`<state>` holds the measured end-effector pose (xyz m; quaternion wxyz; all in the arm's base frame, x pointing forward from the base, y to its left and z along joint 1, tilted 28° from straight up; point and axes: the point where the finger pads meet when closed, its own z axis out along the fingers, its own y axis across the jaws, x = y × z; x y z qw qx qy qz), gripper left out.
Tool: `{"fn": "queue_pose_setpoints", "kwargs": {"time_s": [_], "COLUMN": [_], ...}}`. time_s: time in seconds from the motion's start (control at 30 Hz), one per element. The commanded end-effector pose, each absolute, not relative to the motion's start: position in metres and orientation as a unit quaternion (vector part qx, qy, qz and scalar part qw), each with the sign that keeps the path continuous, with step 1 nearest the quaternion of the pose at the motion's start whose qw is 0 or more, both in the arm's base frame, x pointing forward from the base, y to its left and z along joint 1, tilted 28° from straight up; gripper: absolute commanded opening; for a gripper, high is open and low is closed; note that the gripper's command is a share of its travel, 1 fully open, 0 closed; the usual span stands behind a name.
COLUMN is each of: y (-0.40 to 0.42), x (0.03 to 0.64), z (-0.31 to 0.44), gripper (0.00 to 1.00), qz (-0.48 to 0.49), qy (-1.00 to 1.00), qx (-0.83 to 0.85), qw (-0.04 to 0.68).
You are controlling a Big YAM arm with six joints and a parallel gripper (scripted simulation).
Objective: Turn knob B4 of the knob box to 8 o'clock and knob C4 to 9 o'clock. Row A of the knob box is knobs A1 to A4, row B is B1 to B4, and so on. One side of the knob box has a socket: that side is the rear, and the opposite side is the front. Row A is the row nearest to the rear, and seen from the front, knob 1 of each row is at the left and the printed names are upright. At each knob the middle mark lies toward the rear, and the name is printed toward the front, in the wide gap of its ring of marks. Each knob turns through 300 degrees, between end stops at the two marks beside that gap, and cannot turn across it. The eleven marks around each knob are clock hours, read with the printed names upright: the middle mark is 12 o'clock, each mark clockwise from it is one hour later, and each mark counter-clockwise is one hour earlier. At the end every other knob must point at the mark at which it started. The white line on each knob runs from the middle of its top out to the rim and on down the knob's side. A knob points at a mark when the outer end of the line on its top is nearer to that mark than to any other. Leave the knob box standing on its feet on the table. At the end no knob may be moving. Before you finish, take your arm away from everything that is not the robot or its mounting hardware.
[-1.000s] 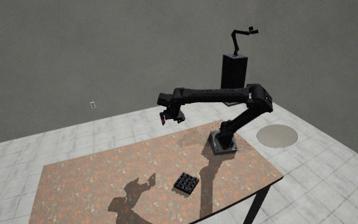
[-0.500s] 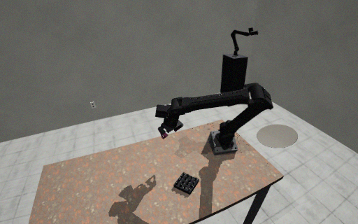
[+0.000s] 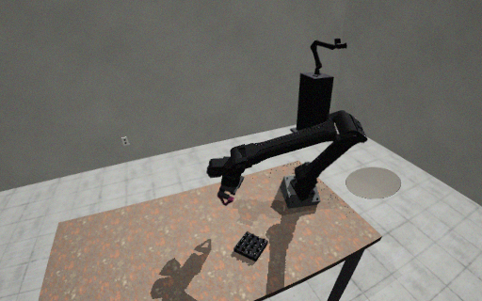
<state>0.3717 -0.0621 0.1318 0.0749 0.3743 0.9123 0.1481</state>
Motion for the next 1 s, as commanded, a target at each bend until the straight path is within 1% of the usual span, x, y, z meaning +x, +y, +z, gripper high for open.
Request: {"fn": "queue_pose_setpoints", "kwargs": {"time_s": [0.0, 0.47, 0.53, 0.57, 0.97], "y": [-0.046, 0.022, 0.022, 0.035, 0.094], "x": [0.377, 0.382, 0.382, 0.382, 0.374], "z": [0.126, 0.12, 0.12, 0.12, 0.115], "gripper": [1.0, 1.0, 1.0, 1.0, 1.0], "qz": [0.151, 0.17, 0.17, 0.173, 0.188], "qy": [0.939, 0.977, 0.977, 0.979, 0.963], "qx": [0.298, 0.082, 0.082, 0.04, -0.149], "qw": [0.083, 0.101, 0.101, 0.105, 0.123]}}
